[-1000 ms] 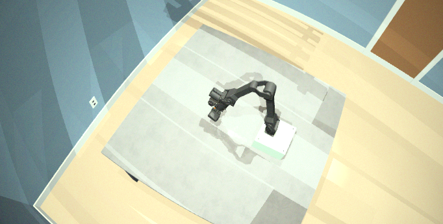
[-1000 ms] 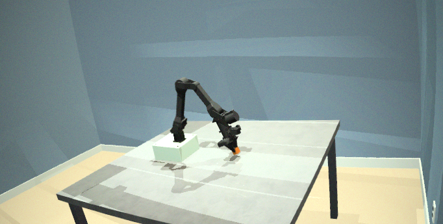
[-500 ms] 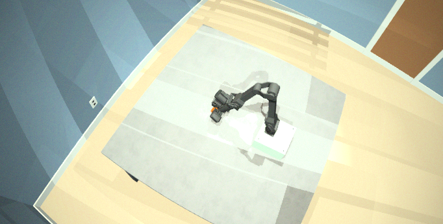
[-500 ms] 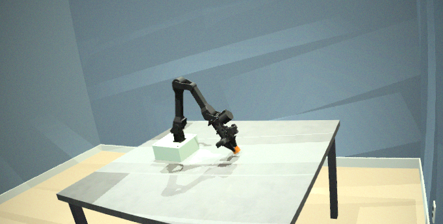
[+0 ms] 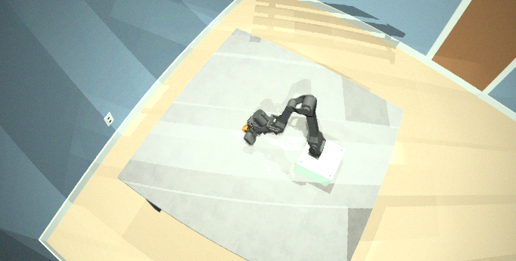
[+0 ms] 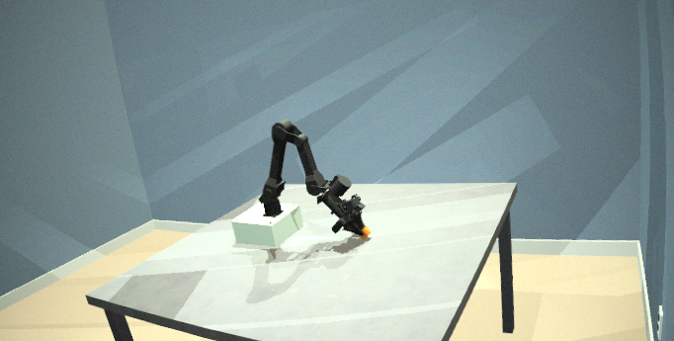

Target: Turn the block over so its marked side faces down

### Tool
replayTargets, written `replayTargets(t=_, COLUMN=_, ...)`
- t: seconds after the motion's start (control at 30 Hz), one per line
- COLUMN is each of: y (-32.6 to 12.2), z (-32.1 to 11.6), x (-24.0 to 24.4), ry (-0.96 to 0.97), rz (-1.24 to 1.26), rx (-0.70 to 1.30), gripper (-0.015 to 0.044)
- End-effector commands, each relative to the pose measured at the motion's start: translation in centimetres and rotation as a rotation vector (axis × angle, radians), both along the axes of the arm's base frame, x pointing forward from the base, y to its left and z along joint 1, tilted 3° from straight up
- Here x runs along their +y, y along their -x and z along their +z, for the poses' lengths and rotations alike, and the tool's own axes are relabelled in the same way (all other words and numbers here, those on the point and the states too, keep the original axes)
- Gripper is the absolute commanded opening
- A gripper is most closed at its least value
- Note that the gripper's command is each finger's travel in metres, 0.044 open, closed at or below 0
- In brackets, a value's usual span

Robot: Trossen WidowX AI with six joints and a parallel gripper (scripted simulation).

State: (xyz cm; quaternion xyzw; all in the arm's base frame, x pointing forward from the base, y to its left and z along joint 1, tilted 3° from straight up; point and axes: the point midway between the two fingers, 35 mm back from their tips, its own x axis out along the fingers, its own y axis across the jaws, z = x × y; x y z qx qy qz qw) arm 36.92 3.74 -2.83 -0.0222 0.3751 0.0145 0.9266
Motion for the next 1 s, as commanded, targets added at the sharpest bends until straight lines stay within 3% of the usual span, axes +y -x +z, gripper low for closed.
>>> replayTargets(t=0.0, y=0.3, z=-0.8, x=-0.1, ry=0.006, rz=0.002, rx=-0.038, gripper=0.0)
replayTargets(t=0.67, y=1.8, z=-0.7, x=-0.4, ry=-0.005, rz=0.008, rx=-0.299, gripper=0.0)
replayTargets(t=0.97, y=2.0, z=-0.3, x=-0.4, ry=-0.006, rz=0.009, rx=-0.33, gripper=0.0)
